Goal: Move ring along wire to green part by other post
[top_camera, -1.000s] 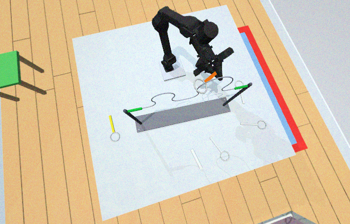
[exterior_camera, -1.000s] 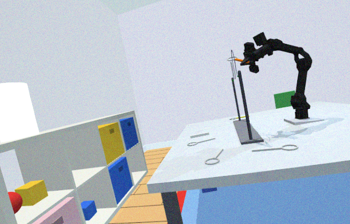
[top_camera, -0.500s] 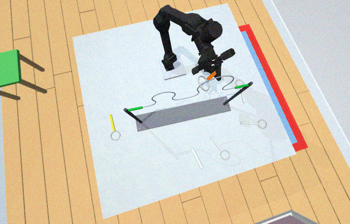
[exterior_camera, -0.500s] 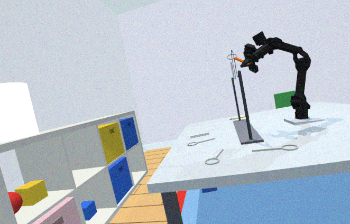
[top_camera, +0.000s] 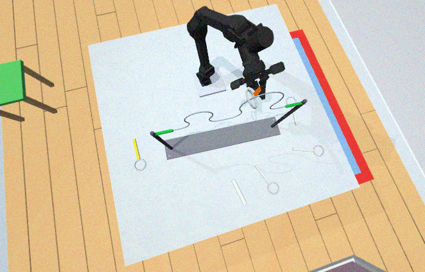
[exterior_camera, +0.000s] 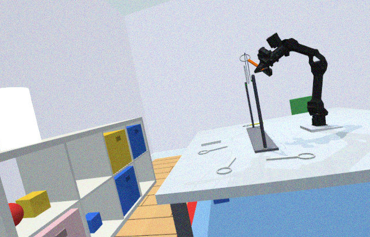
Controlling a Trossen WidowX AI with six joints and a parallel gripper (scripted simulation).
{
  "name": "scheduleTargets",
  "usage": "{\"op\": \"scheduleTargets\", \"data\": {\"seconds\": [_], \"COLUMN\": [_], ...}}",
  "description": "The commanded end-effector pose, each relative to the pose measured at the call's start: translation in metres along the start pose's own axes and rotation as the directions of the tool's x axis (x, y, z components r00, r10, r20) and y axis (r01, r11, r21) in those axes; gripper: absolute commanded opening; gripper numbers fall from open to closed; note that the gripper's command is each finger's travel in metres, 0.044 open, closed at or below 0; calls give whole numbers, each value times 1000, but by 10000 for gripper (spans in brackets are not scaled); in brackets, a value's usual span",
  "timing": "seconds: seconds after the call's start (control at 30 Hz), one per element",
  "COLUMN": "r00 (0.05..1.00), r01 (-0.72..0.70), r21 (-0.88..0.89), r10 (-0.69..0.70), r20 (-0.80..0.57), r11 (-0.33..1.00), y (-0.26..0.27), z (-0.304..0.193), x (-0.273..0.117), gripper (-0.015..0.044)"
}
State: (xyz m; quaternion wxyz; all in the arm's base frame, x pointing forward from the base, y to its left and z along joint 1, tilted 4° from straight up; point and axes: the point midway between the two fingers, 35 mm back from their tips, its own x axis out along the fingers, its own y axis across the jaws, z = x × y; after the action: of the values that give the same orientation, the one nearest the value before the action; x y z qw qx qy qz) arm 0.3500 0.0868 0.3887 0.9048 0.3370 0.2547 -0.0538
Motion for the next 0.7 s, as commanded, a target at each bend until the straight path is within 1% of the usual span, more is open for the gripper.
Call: {"op": "scheduleTargets", "data": {"seconds": [0.0,0.67], "r00": [1000,987], "r01": [23,160], "r21": [-46,-274], "r10": [-23,-148], "r20": [10,63], "r11": [999,948], "y": [-1,-13], "z": [1,3], "x": [0,0], "gripper": [-150,-150]}}
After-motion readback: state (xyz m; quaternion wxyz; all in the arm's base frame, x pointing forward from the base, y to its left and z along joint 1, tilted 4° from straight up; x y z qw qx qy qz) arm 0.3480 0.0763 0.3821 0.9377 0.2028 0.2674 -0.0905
